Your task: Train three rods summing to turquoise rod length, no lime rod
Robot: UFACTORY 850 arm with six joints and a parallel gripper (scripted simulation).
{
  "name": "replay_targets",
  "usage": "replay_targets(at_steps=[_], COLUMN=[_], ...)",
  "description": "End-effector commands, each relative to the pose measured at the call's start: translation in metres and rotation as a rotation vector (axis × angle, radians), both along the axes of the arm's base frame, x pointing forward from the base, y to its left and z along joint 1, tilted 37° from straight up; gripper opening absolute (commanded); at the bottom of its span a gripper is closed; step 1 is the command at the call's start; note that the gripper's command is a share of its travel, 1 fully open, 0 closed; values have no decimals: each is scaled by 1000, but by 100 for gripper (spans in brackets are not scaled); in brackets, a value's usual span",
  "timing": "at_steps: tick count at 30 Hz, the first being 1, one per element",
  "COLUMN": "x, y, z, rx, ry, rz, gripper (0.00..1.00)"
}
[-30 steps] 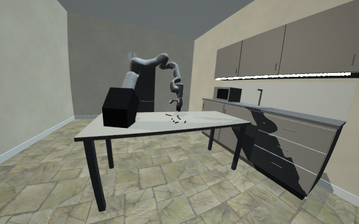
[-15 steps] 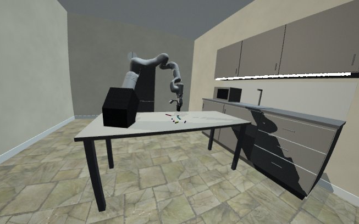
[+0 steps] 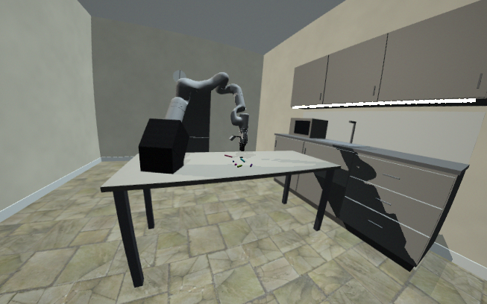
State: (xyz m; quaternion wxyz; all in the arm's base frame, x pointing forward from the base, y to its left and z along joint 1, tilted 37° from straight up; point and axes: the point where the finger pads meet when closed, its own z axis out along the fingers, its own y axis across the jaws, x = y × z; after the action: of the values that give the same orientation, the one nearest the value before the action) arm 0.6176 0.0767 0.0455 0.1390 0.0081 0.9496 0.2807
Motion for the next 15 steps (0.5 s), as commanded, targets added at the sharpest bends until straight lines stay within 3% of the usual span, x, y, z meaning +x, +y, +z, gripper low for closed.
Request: replay_targets(at_steps=[1,15], x=[1,2], y=[0,3], z=[1,-4], rx=[0,0], ry=[-1,-1], rz=[-1,0], gripper=[24,24])
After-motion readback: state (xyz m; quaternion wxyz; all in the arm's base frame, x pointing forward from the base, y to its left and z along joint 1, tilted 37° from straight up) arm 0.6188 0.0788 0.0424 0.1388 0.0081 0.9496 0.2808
